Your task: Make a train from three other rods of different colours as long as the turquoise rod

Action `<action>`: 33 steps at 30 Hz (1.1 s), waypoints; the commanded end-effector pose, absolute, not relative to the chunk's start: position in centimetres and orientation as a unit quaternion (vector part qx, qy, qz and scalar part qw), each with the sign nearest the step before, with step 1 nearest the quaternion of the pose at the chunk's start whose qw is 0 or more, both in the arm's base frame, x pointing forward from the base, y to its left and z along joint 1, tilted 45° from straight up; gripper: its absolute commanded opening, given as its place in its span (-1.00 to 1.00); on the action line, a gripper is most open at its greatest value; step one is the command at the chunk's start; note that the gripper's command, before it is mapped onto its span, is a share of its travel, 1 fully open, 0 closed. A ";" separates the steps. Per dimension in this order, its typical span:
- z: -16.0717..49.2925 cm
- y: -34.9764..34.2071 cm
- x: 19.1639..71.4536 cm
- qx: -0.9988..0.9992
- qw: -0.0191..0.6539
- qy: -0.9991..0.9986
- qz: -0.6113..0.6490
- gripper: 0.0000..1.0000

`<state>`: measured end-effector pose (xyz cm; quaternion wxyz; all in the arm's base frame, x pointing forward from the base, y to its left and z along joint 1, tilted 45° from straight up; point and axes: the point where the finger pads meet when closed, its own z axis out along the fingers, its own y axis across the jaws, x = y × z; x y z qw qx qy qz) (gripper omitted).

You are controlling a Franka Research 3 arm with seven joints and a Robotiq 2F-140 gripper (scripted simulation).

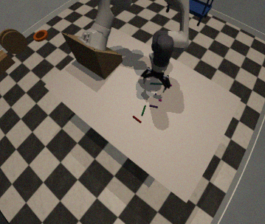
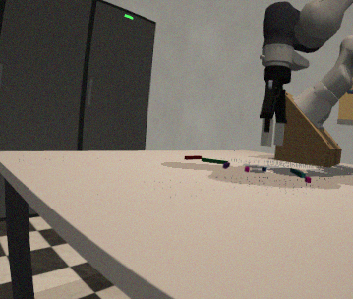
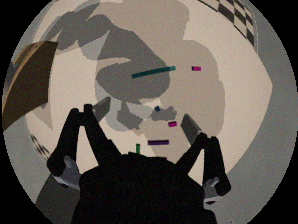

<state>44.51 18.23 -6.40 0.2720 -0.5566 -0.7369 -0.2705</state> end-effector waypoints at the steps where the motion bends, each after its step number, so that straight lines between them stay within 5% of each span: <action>1: -6.7 17.9 44.7 -0.495 0.245 -0.779 -0.297 1.00; 33: -8.4 16.4 45.2 -0.286 0.165 -0.876 -0.353 1.00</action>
